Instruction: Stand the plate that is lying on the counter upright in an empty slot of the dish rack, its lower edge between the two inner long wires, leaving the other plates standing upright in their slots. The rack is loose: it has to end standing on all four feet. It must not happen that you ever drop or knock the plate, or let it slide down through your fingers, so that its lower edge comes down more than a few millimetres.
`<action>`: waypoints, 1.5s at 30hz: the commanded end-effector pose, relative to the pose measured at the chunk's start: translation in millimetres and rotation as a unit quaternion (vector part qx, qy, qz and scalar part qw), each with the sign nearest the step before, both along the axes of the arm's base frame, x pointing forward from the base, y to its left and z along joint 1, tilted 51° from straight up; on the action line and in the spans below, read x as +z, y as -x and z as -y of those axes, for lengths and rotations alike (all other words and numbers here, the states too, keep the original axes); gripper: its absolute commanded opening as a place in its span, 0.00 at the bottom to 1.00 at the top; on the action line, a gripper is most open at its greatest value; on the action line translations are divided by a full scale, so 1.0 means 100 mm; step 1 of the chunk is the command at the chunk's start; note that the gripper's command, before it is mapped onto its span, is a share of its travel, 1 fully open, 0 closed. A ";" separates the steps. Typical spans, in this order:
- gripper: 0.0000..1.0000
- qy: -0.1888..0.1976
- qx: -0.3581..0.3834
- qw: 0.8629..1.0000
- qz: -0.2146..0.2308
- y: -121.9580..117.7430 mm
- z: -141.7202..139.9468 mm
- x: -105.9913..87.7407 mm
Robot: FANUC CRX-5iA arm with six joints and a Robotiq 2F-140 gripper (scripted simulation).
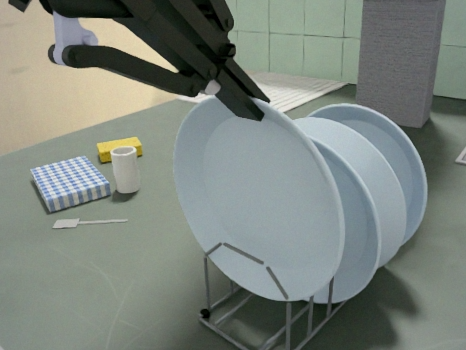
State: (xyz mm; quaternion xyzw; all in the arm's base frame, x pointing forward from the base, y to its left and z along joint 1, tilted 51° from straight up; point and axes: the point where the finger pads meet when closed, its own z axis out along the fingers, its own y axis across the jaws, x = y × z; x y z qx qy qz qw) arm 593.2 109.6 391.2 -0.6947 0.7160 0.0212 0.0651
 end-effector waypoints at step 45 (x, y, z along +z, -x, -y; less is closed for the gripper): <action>0.10 0.000 0.000 1.000 0.001 -0.23 -0.02 -0.18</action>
